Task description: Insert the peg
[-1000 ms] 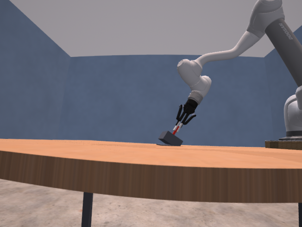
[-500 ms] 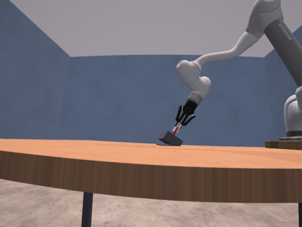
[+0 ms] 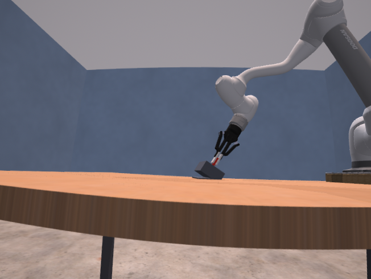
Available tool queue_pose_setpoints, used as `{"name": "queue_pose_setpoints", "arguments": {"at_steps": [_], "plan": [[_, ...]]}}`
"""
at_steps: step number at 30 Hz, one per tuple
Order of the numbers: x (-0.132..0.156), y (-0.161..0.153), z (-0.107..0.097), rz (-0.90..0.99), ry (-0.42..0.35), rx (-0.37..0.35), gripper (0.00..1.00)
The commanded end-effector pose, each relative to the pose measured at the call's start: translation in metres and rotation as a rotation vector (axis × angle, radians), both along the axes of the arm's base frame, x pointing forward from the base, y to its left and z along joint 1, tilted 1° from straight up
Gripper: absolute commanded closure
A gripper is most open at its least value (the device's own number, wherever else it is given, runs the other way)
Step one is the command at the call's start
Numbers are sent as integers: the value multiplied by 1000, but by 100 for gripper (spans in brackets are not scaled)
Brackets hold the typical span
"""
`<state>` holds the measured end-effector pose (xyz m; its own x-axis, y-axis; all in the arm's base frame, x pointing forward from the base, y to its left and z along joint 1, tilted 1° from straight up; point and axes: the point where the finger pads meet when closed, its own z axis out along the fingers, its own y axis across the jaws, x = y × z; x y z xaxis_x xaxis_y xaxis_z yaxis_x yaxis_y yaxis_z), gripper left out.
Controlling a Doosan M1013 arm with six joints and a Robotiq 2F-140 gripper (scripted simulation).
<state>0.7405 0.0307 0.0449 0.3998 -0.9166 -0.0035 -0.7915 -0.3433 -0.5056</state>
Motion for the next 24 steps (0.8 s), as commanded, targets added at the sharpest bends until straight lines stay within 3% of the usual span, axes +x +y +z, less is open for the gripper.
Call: {"name": "queue_pose_setpoints", "arguments": {"at_steps": [1,16,24], "plan": [[1,1,-2,0,0,0,100],[2,1,-4,0,0,0,100],[2,1,-4,0,0,0,89]]}}
